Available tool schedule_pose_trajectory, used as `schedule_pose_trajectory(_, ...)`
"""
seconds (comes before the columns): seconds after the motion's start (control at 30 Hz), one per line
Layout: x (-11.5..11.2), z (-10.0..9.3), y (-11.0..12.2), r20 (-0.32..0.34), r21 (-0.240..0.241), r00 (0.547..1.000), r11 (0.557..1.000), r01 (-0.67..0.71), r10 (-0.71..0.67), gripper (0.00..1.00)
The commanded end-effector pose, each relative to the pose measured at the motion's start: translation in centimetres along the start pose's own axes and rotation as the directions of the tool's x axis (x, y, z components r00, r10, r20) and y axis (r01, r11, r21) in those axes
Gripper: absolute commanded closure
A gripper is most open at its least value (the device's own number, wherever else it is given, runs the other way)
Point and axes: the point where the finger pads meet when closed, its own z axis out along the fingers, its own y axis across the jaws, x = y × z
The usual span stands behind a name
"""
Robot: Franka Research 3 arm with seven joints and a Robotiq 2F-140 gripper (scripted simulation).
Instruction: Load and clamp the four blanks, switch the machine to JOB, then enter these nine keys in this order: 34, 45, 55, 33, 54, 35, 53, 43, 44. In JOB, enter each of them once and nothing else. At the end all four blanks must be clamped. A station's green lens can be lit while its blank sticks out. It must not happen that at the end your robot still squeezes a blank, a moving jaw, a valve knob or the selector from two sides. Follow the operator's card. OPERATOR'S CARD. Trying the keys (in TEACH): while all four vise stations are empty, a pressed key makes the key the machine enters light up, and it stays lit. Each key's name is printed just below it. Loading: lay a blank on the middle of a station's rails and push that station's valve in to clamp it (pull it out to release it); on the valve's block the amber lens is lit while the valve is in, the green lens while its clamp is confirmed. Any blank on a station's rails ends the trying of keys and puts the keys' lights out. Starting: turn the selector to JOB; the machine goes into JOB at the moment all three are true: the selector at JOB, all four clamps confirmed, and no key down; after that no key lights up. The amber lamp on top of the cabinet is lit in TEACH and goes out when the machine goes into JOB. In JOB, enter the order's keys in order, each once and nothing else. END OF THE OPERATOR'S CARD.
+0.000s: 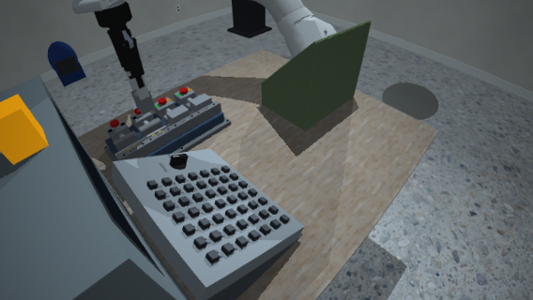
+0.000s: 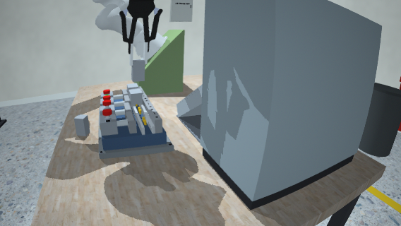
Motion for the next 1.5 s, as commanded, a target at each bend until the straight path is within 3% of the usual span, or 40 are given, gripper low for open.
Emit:
schedule_pose_trajectory(0.0, 0.1, 0.3, -0.1, -0.005, 0.002, 1.0, 1.0, 0.002, -0.002, 1.0)
schedule_pose_trajectory(1.47, 0.1, 6.3, 0.0, -0.005, 0.002, 1.0, 1.0, 0.002, -0.002, 1.0)
